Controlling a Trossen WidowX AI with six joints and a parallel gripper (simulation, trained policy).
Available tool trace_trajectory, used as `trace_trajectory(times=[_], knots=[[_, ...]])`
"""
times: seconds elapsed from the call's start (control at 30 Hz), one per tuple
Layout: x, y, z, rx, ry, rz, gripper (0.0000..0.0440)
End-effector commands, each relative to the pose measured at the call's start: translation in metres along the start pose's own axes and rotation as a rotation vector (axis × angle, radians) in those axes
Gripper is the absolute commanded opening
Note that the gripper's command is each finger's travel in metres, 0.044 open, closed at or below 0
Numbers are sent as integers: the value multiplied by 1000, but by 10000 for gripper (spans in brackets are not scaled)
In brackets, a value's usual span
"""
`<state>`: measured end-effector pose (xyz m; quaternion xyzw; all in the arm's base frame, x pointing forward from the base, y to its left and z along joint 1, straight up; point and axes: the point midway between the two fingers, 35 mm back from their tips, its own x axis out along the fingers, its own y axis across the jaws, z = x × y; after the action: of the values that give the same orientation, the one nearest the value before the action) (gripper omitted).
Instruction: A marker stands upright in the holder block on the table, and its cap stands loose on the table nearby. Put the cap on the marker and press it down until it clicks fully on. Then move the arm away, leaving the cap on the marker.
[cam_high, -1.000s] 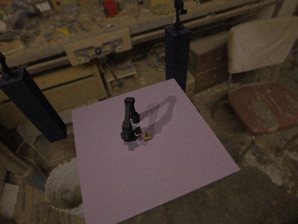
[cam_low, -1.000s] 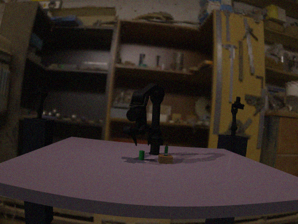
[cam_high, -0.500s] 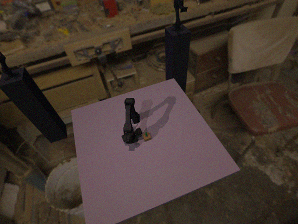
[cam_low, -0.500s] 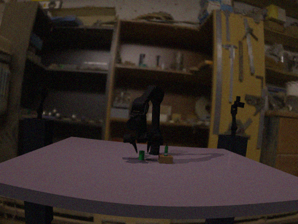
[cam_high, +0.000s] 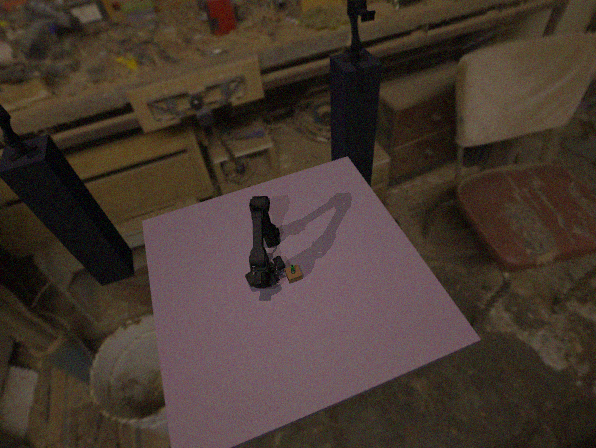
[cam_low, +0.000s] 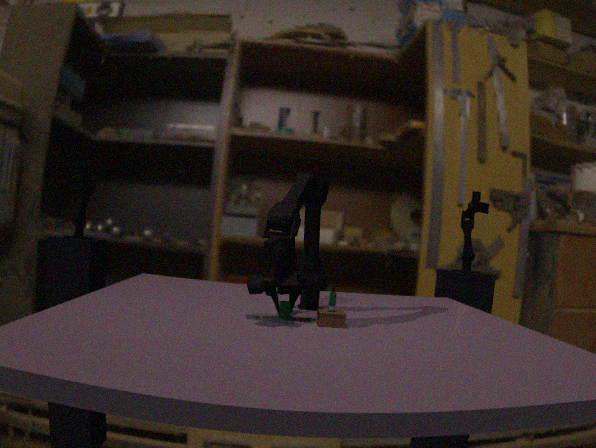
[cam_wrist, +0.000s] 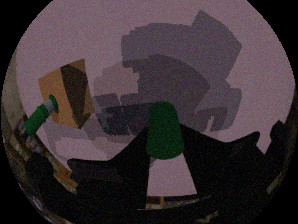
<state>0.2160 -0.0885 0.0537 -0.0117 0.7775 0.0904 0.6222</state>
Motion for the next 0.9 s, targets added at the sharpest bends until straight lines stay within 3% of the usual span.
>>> trace_trajectory(times=[0.0, 0.47, 0.87], knots=[[-7, 0, 1, -31, -24, -30, 57], [-59, 5, 14, -121, -132, -132, 43], [-91, 42, 26, -182, -180, -151, 37]])
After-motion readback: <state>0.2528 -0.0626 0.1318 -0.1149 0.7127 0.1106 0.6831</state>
